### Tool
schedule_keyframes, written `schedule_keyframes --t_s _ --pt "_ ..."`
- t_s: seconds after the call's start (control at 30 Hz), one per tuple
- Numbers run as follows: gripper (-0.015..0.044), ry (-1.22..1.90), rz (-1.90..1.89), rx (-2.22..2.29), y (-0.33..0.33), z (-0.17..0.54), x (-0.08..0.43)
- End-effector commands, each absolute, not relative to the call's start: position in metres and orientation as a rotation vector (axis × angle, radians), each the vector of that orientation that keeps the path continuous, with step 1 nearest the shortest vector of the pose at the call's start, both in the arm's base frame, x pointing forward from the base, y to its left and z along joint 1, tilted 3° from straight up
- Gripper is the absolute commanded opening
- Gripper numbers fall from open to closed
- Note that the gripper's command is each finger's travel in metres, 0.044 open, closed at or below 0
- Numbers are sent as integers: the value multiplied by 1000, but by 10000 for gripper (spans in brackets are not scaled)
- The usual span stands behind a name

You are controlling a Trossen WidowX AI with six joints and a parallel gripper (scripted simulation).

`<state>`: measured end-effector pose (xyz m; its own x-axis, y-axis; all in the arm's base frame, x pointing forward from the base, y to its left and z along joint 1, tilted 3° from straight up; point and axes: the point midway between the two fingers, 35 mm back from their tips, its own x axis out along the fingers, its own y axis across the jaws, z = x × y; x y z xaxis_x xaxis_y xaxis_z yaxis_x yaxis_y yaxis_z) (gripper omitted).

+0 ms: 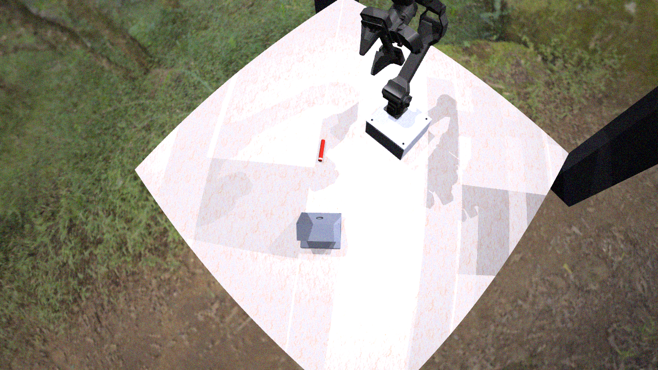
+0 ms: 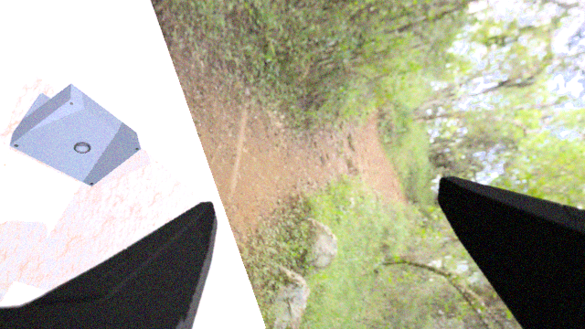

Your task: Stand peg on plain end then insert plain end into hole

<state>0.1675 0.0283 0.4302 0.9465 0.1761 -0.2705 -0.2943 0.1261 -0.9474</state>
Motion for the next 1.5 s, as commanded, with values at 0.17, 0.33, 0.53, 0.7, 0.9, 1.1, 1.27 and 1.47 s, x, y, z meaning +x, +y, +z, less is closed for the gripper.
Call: schedule_keyframes --t_s 0.17,0.33,0.53,0.7,0.9,1.1,1.27,1.47 --pt "440 179 344 -1264 26 420 183" --pt "440 264 335 -1109 23 409 200" --pt "440 360 315 -924 19 393 219" --pt "440 440 286 -771 16 380 235" --pt "440 535 237 -591 10 362 251" --pt "440 623 174 -410 4 344 265" --pt "440 690 111 -262 -1 328 276" --pt "440 765 25 -83 -7 309 288"
